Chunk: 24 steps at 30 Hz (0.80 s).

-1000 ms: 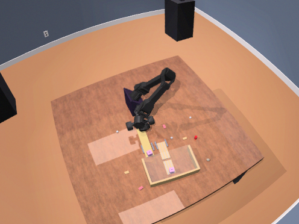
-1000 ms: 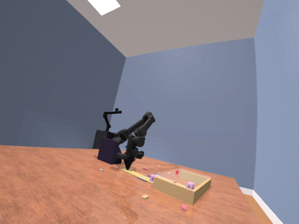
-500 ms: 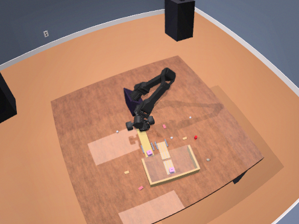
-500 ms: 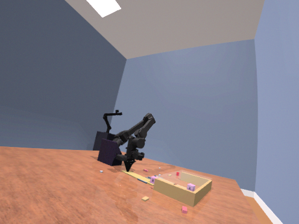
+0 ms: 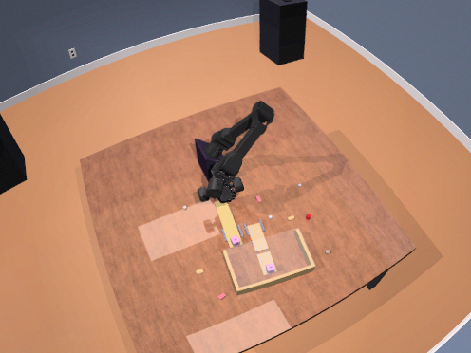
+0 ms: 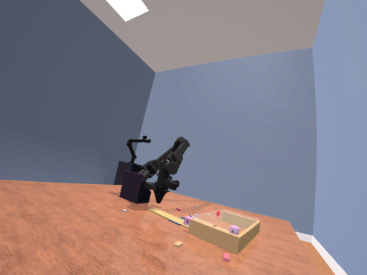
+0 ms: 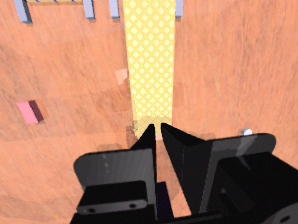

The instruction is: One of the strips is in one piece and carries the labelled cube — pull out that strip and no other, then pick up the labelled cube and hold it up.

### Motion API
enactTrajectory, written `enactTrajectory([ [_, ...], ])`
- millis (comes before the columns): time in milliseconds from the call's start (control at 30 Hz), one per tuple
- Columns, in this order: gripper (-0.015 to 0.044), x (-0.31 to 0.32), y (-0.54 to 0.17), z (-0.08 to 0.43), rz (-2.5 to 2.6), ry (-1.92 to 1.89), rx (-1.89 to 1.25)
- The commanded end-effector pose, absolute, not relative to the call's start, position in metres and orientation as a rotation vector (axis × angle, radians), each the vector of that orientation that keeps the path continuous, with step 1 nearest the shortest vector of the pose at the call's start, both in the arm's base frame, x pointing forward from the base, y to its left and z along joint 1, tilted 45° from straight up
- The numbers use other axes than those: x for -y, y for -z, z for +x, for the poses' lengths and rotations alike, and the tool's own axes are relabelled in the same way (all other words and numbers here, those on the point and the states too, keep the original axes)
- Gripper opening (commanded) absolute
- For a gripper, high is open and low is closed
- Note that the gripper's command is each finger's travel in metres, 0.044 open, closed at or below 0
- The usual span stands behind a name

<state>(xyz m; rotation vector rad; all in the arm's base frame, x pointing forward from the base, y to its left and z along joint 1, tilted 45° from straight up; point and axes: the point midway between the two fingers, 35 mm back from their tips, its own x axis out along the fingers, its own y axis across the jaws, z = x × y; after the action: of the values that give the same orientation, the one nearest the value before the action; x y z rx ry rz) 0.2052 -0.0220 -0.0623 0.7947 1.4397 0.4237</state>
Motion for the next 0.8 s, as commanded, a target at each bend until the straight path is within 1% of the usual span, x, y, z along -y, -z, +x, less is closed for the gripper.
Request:
enactTrajectory([
  [0,0.0105,0.027,0.062,0.221,0.718,-0.487,-1.414],
  [433,0.0440,0.043,0.062,0.266,0.710,-0.492,-1.409],
  [767,0.0440,0.056,0.062,0.302,0.709,-0.493,-1.407],
])
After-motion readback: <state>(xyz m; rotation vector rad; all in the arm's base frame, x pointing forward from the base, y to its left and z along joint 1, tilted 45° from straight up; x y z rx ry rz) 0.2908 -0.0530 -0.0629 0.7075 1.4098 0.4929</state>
